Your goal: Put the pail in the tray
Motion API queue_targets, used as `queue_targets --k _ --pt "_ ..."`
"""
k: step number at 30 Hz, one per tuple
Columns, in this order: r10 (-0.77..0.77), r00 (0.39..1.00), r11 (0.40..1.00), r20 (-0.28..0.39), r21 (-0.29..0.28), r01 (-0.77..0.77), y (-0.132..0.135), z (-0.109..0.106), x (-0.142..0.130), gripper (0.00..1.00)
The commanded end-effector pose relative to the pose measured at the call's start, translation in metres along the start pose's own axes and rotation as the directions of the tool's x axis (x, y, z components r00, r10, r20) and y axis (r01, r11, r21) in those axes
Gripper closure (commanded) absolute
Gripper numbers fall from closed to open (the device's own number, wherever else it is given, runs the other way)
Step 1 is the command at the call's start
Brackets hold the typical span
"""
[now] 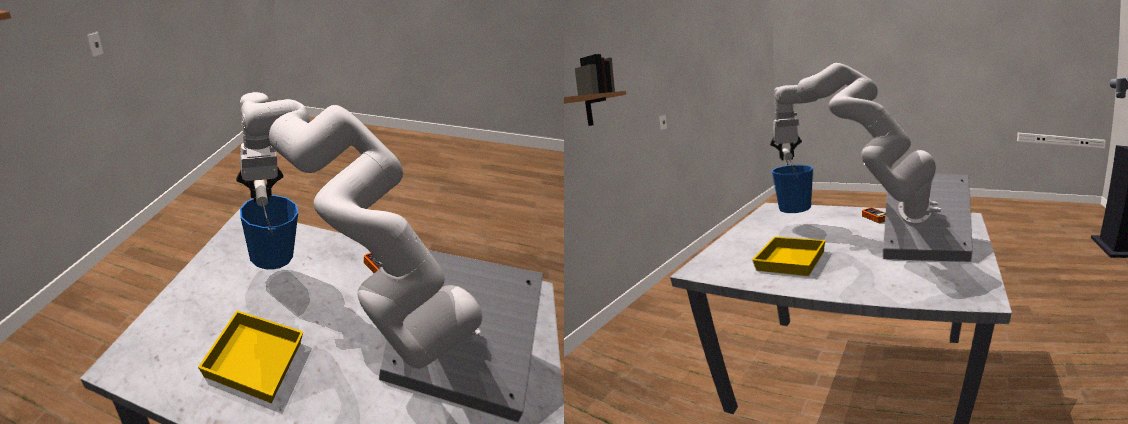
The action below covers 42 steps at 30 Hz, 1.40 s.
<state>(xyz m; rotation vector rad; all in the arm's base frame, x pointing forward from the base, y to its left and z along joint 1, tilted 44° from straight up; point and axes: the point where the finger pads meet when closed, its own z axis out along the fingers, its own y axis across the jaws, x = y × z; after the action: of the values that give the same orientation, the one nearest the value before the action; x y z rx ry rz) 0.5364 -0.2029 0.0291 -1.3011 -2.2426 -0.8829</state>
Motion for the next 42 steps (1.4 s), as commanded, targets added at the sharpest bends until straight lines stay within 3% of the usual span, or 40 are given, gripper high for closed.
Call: queue_targets --k 1,42 --pt "0.000 1.000 1.000 0.007 -0.002 0.000 0.000 -0.003 -0.001 1.00" --pt "0.000 1.000 1.000 0.007 -0.002 0.000 0.004 -0.003 0.016 1.00"
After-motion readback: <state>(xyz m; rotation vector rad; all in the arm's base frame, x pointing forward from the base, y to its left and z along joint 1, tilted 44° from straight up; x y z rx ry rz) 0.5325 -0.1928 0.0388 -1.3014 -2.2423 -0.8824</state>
